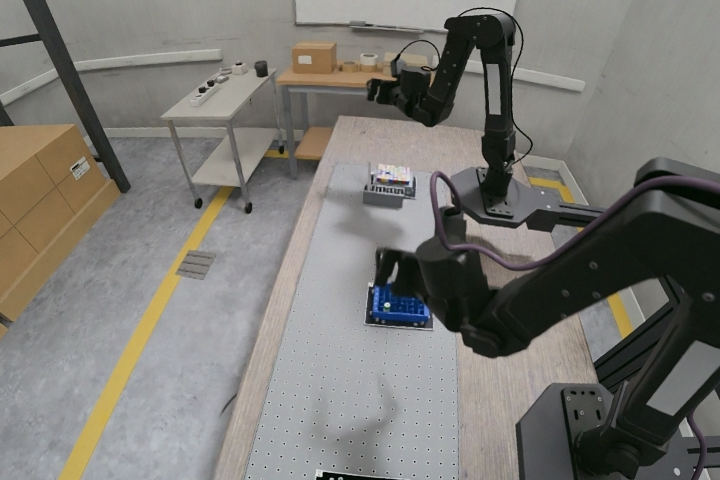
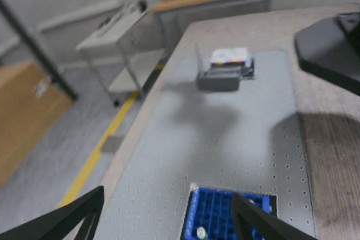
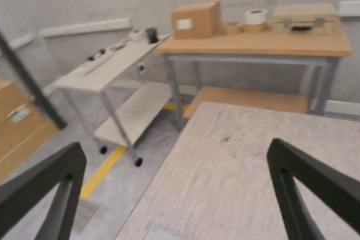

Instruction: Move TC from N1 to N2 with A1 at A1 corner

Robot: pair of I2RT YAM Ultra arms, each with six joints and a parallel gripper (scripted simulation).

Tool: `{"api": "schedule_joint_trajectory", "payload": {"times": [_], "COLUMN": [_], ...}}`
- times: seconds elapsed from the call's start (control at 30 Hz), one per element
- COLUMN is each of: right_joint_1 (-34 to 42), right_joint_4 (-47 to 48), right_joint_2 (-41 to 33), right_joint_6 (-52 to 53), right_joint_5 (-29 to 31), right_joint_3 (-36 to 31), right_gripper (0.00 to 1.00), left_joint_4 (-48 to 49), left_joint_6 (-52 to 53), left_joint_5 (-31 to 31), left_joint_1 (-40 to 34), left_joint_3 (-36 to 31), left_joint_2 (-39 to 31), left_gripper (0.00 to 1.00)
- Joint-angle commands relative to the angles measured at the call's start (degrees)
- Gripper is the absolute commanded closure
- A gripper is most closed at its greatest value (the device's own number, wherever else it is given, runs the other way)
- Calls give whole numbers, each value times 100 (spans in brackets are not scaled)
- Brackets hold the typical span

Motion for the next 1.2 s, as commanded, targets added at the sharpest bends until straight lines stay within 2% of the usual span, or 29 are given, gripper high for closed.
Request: {"api": "schedule_joint_trajectory", "payload": {"times": [0.0, 0.23, 0.4, 0.47, 0.83, 0.97, 1.03, 1.17], "right_joint_1": [452, 1709, 2633, 2633, 5087, 6008, 6008, 7039], "right_joint_4": [-53, -134, -196, -196, -367, -439, -439, -516], "right_joint_2": [3, 26, 39, 39, 89, 106, 106, 136], "right_joint_6": [-164, -314, -445, -445, -769, -886, -886, -1024], "right_joint_5": [-283, -676, -1020, -1020, -1864, -2167, -2167, -2527], "right_joint_3": [-60, -108, -183, -183, -298, -340, -340, -384], "right_gripper": [0, 0, 0, 0, 0, 0, 0, 0], "left_joint_4": [-64, -672, -1428, -1428, -3010, -3416, -3416, -3824], "left_joint_6": [-668, -1497, -1984, -1984, -2644, -2824, -2824, -3004], "left_joint_5": [-560, -1306, -1729, -1729, -2402, -2597, -2597, -2785], "left_joint_1": [225, 936, 1580, 1580, 2982, 3349, 3349, 3681], "left_joint_3": [-373, -1116, -1118, -1118, -412, -35, -35, 398], "left_joint_2": [-350, -745, -825, -825, -264, 66, 66, 435], "left_gripper": [0, 0, 0, 0, 0, 0, 0, 0]}}
